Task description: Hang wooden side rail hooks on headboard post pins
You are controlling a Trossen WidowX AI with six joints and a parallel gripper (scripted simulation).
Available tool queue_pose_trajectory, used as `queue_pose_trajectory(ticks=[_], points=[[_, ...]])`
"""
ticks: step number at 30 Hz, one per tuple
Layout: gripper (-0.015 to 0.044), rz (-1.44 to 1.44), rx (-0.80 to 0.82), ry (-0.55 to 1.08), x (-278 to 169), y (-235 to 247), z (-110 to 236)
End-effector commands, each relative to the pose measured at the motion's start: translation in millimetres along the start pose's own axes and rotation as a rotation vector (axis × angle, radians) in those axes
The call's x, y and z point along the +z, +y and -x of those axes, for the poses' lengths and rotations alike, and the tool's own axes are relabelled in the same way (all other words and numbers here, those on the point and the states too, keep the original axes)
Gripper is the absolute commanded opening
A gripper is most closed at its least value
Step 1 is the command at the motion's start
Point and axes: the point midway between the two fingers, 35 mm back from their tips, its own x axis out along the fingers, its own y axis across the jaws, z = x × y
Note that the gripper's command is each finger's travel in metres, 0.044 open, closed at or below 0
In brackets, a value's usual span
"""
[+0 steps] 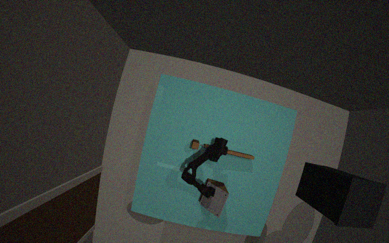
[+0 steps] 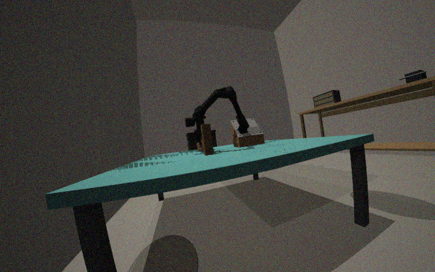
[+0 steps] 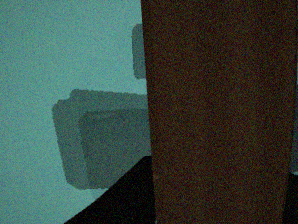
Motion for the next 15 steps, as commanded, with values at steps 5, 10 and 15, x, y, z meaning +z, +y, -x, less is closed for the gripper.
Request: queue_pose_trajectory(ticks=[5, 10, 15], points=[[0.0000, -0.003, 0.013, -0.005, -0.5, 1.8, 4.0], [0.0000, -0.003, 0.013, -0.005, -1.0, 1.2, 4.0], [0.0000, -0.003, 0.013, -0.005, -1.6, 1.6, 4.1]])
